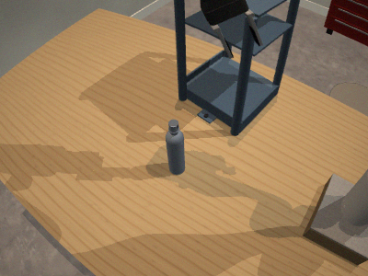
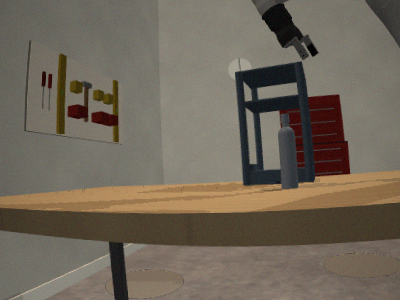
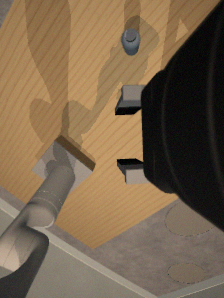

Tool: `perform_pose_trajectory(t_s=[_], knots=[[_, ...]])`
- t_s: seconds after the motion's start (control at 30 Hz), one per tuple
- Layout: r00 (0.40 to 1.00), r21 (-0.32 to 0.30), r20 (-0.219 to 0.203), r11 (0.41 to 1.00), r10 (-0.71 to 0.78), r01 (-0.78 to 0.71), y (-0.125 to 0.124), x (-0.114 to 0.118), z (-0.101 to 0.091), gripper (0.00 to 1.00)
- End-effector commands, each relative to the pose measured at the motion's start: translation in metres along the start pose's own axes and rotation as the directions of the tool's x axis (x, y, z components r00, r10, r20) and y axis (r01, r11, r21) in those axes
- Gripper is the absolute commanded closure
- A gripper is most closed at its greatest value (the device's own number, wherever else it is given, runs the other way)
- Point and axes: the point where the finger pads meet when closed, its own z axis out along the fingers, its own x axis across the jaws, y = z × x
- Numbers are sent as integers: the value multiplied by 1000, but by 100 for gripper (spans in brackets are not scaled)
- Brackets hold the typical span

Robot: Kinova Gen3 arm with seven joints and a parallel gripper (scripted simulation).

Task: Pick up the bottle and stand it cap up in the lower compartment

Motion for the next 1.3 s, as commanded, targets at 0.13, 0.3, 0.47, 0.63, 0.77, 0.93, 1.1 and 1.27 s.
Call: perform_pose_trajectory(t_s=[0.13,0.3,0.47,0.63,0.77,0.93,1.1,1.27], knots=[[1000,-1,-2,1000,0,0,0,0,-1,0],[1000,-1,-2,1000,0,0,0,0,-1,0],[1000,-1,-2,1000,0,0,0,0,-1,0],[1000,-1,-1,1000,0,0,-2,-4,-12,0],[1000,-1,-2,1000,0,0,-11,-20,-47,0],[1000,-1,-2,1000,0,0,-12,-22,-51,0],[1000,-5,-5,1000,-7,7,-11,-20,-50,0],[997,-33,-35,997,-67,66,-6,-6,-44,0]])
